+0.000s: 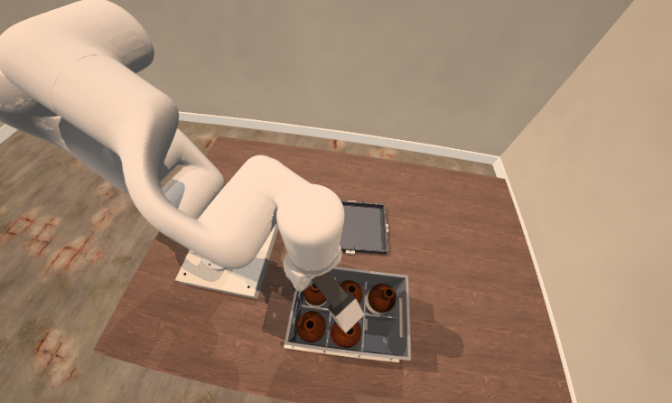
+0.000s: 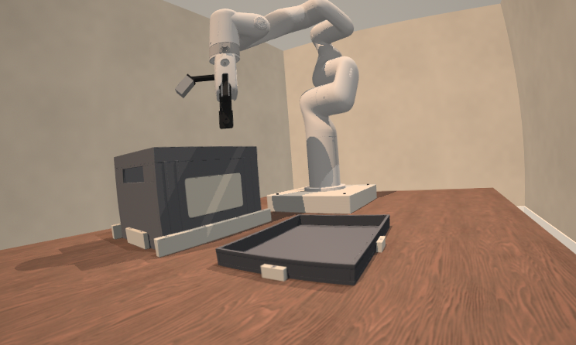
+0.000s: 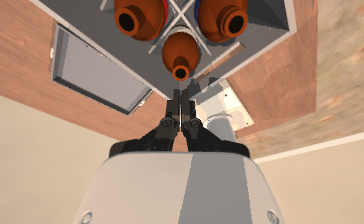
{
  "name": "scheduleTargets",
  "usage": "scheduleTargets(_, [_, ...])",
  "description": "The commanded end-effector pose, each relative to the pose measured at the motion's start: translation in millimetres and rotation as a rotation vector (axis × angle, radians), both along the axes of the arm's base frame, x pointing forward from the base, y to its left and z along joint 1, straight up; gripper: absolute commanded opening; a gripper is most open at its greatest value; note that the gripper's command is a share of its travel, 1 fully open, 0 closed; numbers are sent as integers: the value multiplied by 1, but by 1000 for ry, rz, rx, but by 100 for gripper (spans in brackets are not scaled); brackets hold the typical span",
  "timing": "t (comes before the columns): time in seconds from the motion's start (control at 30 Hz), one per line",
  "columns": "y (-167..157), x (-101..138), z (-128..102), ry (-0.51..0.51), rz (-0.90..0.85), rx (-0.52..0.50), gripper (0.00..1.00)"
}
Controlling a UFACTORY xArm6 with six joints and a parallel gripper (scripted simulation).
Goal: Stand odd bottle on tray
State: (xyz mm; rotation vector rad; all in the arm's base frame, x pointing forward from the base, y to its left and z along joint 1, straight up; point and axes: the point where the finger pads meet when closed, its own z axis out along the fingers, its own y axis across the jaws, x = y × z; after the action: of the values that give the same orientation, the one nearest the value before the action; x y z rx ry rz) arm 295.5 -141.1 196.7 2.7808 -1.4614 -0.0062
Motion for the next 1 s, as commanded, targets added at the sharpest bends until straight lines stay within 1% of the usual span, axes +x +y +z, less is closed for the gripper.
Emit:
scheduleTargets(0.0, [0,1,1,-4,0,-2,0])
scheduleTargets(0.67, [-1,1,1,-4,0,-2,0])
scheduleTargets(0.73, [-18,-1,2,-4,0,-2,0])
scheduleTargets(0.8, [-48,-5,2,-4,0,-2,0])
scheduleTargets(0.93, [-83,-15,1,-4,0,-2,0])
scheduleTargets(0.97, [-87,-16,1,-4,0,-2,0])
